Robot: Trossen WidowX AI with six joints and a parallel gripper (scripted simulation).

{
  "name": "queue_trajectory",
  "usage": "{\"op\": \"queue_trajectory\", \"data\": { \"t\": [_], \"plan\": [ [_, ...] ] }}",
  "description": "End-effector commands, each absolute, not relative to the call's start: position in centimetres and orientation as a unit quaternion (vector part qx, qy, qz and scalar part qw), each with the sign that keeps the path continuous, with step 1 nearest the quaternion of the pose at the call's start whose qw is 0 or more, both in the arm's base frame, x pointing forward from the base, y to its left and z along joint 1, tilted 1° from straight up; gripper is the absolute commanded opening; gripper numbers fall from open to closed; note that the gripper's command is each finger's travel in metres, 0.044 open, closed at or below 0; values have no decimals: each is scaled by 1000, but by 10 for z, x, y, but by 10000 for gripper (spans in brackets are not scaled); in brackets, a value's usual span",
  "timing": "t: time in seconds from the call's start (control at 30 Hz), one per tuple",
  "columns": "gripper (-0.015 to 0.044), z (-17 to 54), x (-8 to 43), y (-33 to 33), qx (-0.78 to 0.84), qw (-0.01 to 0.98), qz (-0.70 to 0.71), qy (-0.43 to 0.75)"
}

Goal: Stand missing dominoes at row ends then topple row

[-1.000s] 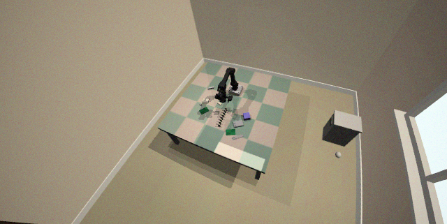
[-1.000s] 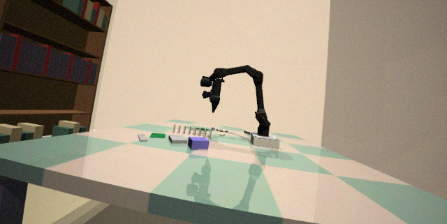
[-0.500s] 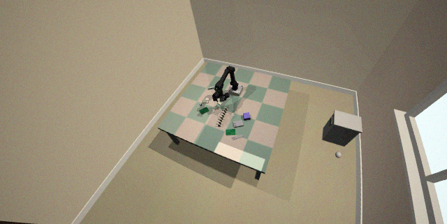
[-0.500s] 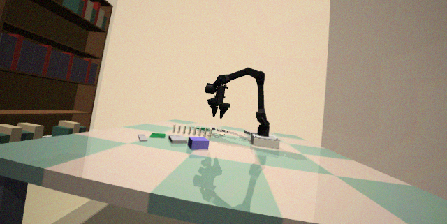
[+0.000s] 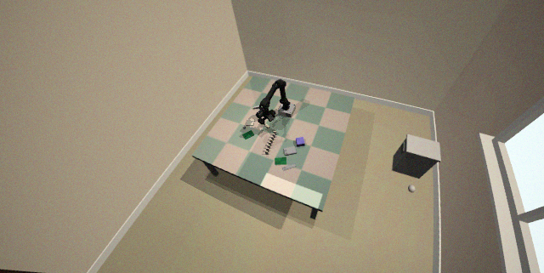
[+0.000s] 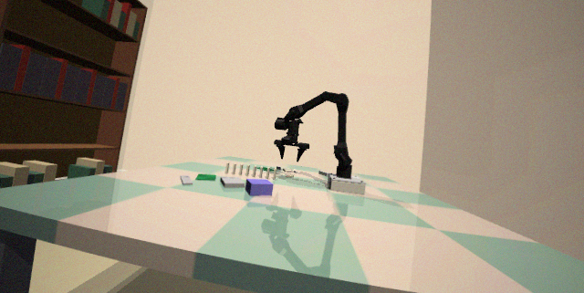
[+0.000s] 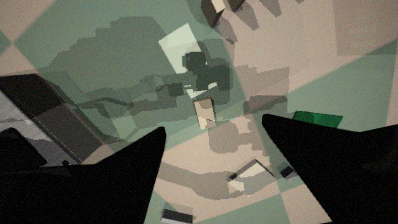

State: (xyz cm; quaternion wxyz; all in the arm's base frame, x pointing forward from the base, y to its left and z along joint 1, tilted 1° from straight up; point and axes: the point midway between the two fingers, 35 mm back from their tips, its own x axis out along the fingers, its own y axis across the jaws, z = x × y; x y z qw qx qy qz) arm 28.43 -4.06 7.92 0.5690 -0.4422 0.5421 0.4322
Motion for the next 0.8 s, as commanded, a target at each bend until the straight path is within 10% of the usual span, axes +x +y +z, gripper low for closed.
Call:
{"op": "queue_trajectory", "data": {
  "t": [0.0,0.77],
  "plan": [
    [440,71,280,-48,-470,545,462,518],
    [440,2,281,-45,-470,545,463,518]
  ]
}}
